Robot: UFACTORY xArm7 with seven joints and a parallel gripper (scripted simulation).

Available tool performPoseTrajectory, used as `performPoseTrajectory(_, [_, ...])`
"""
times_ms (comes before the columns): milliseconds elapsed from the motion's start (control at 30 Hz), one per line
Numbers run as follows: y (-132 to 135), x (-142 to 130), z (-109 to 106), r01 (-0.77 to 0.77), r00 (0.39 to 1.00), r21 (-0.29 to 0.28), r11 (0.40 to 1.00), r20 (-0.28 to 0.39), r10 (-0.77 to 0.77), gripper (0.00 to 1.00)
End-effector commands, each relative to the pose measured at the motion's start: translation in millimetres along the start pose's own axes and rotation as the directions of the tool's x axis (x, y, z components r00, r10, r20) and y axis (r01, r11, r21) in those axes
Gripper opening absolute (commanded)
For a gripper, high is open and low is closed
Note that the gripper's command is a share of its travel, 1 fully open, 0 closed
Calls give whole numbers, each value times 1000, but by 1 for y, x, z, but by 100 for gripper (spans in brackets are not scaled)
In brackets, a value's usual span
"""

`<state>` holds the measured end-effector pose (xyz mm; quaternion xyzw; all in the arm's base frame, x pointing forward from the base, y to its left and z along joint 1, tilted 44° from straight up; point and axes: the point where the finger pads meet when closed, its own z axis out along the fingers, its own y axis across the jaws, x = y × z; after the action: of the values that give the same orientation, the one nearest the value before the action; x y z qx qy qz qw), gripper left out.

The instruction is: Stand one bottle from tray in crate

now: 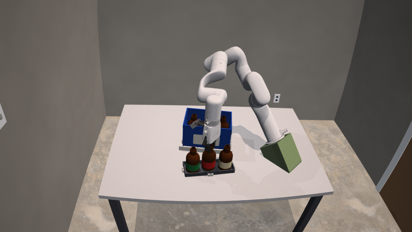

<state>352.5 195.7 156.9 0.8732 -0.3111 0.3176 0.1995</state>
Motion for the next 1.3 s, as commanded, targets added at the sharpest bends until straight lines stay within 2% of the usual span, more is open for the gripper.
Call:
performPoseTrajectory(0, [-1,0,-5,0,1000,5,1000,-1,0,0])
performPoseTrajectory(700, [0,-2,-27,0,1000,5,1000,-1,0,0])
performPoseTrajectory(1267, [0,-3,-34,0,1000,5,1000,-1,0,0])
